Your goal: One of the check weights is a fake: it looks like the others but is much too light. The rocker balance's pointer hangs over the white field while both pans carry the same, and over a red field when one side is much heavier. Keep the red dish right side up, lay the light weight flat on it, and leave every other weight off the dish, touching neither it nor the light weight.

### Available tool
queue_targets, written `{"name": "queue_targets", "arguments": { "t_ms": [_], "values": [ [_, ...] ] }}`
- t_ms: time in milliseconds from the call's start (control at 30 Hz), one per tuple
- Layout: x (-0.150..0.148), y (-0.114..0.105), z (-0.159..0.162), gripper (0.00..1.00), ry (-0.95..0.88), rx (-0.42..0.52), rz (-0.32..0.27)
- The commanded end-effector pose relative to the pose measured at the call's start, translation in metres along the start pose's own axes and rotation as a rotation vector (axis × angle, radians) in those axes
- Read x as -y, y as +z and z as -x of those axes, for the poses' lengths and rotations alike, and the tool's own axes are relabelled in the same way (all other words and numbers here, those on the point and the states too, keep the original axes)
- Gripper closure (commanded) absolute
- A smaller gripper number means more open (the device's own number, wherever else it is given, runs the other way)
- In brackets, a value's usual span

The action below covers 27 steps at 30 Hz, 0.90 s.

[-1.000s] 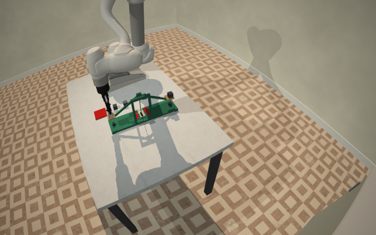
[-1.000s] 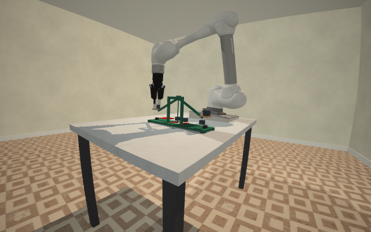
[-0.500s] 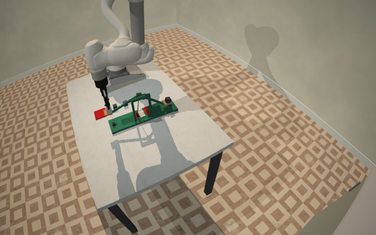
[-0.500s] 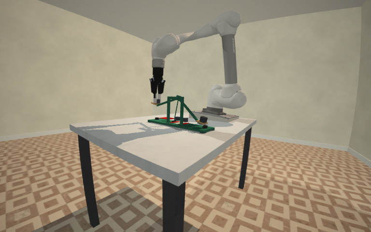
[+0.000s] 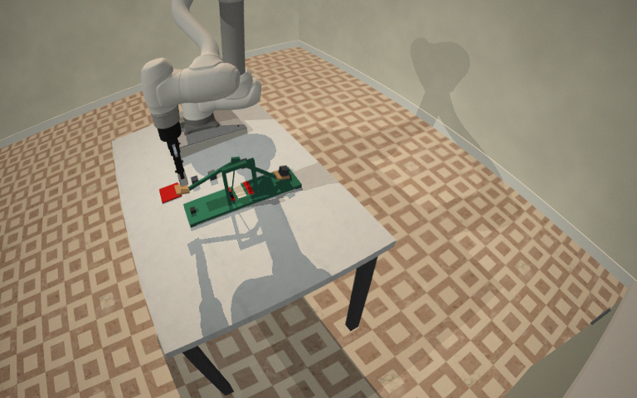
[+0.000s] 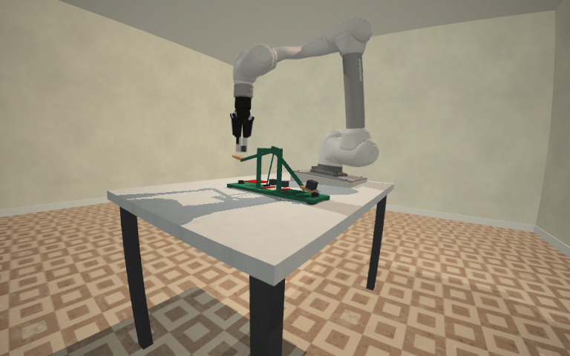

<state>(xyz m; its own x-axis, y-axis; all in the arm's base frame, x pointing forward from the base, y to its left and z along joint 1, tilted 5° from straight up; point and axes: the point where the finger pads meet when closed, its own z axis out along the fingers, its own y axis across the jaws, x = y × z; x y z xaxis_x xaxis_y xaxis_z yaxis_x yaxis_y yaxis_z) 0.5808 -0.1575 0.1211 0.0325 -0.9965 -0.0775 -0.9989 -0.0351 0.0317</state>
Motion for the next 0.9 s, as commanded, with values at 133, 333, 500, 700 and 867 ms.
{"name": "queue_targets", "arguments": {
  "t_ms": [133, 333, 500, 700, 867],
  "values": [
    [0.000, 0.000, 0.000, 0.76, -0.005, 0.000, 0.000],
    [-0.004, 0.000, 0.000, 0.76, -0.089, 0.000, 0.000],
    [-0.027, 0.000, 0.000, 0.76, -0.118, 0.000, 0.000],
    [-0.105, 0.000, 0.000, 0.76, -0.118, 0.000, 0.000],
    [-0.152, 0.000, 0.000, 0.76, -0.118, 0.000, 0.000]
  ]
}}
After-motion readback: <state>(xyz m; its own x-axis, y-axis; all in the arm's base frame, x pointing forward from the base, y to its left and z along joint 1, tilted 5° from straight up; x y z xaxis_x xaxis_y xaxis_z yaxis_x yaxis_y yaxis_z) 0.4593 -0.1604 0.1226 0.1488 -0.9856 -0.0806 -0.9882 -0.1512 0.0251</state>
